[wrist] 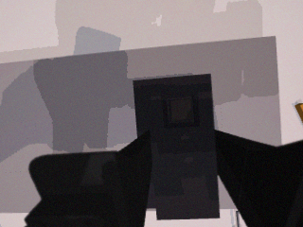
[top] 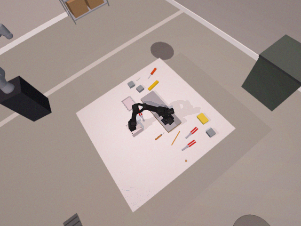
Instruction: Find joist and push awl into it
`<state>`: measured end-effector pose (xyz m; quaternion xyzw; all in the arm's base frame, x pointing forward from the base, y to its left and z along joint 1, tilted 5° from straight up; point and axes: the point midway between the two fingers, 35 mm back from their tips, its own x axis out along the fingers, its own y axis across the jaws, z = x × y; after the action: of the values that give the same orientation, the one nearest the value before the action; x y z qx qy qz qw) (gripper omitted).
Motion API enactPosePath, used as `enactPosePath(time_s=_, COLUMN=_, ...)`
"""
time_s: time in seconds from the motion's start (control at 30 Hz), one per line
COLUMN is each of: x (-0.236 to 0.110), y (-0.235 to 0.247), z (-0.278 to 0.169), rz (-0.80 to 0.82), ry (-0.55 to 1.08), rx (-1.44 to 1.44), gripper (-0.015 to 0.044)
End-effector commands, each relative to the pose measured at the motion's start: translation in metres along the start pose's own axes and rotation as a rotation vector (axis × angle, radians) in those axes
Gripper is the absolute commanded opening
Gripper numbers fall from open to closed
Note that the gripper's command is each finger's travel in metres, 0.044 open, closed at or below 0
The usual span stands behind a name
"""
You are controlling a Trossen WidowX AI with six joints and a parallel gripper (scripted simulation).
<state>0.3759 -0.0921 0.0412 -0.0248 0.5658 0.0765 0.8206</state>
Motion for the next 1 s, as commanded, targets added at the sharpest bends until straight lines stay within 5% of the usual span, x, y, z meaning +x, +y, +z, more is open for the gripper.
enactPosePath(time_s=0.0, x=0.0, y=-0.017, z=0.0, rz=-0.005, ry=0.002, rx=0.002, gripper=0.0)
enactPosePath(time_s=0.73, x=-0.002, y=-0.048, z=0.0, rz=-0.005, ry=-0.001, rx=0.003, gripper=0.0)
enactPosePath(time_s=0.97, x=-0.029, y=-0.051, z=0.011, rz=-0.006, ry=0.0, rx=0.002, gripper=0.0)
